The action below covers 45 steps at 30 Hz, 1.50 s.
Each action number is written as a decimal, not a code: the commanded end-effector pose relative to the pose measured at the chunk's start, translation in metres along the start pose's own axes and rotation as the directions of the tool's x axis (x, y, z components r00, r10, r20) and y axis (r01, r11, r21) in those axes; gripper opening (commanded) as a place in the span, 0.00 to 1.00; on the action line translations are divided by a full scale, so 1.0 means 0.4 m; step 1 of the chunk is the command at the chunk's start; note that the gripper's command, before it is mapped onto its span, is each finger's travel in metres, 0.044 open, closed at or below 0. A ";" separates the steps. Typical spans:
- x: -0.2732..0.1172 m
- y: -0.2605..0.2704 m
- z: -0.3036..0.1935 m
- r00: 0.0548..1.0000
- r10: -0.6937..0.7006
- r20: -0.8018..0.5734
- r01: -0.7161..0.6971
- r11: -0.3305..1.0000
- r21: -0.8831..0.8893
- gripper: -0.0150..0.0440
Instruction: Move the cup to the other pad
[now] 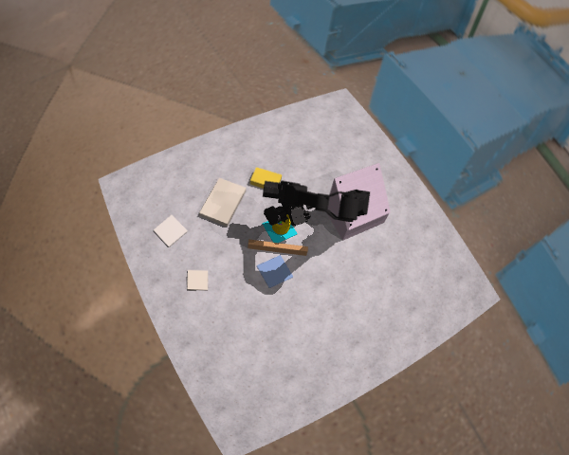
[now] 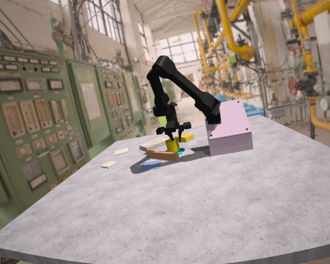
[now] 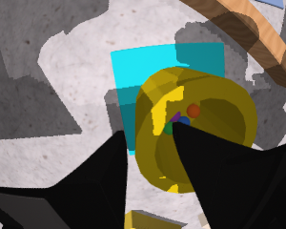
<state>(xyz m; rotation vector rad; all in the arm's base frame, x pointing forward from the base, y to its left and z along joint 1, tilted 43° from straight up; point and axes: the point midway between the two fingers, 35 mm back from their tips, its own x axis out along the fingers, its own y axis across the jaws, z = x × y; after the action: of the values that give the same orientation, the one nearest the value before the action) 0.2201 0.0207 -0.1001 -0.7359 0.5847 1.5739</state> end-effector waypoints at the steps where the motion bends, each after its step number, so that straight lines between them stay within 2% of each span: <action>1: -0.013 -0.002 -0.002 1.000 -0.001 -0.005 0.000 1.000 -0.007 0.50; 28: -0.110 -0.003 0.001 1.000 -0.003 0.000 0.003 1.000 -0.001 0.50; 39: -0.112 -0.004 0.000 1.000 -0.005 0.005 0.005 1.000 0.007 0.99; 45: -0.178 -0.007 -0.002 1.000 -0.004 0.000 0.004 1.000 0.004 1.00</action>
<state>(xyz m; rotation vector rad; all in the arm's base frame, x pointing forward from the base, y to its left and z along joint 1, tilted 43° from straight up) 0.2244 -0.0173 -0.0566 -0.7153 0.5868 1.5699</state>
